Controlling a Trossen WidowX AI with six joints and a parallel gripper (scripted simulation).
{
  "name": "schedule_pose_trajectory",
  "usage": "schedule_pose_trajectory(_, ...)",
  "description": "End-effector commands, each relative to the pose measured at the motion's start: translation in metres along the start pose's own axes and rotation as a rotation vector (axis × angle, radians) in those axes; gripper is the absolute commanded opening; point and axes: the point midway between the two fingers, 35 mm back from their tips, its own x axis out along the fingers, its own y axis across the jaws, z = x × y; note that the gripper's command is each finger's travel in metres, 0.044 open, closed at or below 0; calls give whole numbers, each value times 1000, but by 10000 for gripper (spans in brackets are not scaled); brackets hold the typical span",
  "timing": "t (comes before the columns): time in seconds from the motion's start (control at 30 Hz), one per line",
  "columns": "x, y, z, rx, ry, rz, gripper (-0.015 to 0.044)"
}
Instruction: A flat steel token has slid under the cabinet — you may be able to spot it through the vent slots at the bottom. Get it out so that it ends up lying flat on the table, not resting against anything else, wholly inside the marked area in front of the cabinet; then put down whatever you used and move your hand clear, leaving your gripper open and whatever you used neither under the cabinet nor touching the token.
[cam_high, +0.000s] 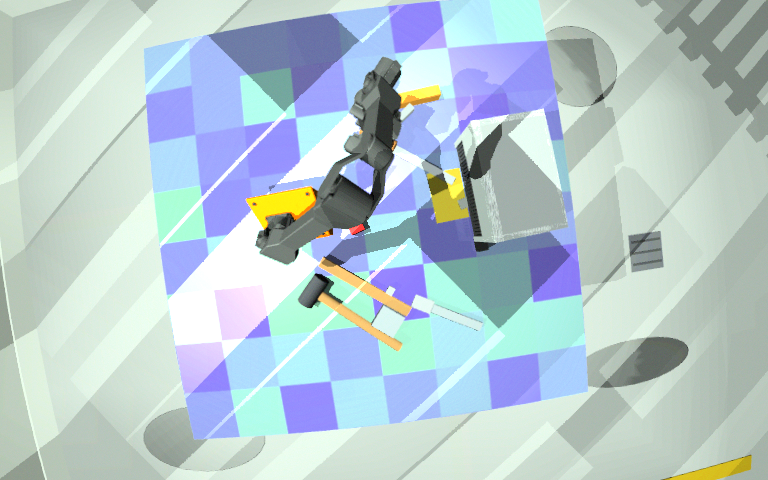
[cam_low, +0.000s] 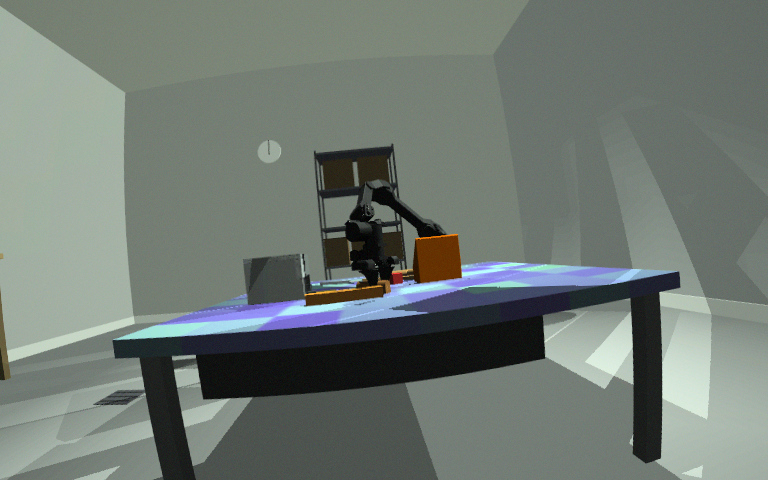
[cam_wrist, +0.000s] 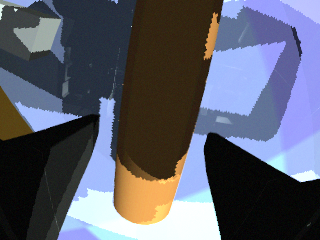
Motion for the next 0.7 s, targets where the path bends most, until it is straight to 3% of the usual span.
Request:
schedule_pose_trajectory(0.0,1,0,0,-2,-1,2,270)
schedule_pose_trajectory(0.03,2,0,-1,-3,-1,2,270)
schedule_pose_trajectory(0.17,1,0,0,1,0,1,165)
schedule_pose_trajectory(0.47,1,0,0,1,0,1,105)
schedule_pose_trajectory(0.6,1,0,0,1,0,1,0)
schedule_pose_trajectory(0.67,1,0,0,1,0,1,0)
